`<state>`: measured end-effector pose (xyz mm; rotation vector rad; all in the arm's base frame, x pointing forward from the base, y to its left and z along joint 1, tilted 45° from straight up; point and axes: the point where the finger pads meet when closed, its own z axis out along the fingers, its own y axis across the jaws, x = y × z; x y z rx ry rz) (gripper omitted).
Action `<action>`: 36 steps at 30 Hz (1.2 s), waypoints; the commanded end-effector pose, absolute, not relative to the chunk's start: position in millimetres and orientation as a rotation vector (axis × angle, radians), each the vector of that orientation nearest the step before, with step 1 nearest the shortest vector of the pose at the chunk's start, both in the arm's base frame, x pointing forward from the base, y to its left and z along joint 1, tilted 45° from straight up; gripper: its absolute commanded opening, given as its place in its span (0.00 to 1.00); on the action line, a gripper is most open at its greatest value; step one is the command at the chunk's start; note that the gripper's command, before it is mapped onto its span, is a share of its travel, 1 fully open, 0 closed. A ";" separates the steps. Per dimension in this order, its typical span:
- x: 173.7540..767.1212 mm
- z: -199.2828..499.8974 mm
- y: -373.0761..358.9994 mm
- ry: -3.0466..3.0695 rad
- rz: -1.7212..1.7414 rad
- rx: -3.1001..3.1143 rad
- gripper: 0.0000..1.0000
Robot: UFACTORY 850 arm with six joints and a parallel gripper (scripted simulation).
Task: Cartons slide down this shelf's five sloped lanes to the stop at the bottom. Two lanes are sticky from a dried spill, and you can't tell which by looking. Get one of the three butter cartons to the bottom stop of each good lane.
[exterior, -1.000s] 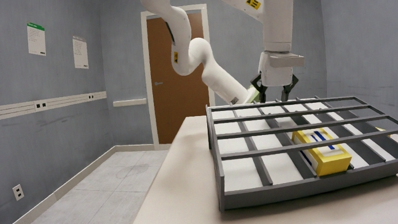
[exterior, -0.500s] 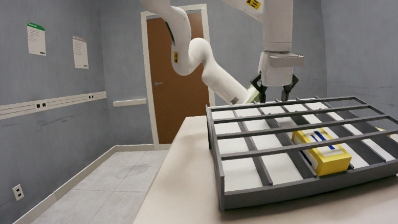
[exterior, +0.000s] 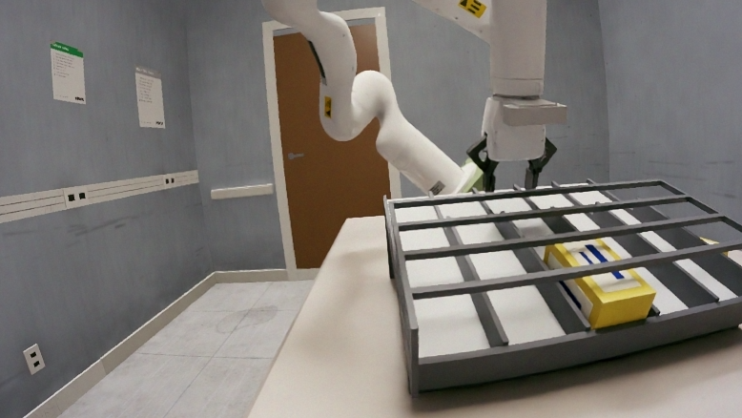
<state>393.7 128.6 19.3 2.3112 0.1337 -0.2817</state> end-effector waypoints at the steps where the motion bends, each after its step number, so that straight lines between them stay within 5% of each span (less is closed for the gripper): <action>1: 394.2 19.6 129.3 0.134 -0.280 2.312 0.81; 36: 394.2 19.6 129.3 0.134 -0.280 2.312 0.84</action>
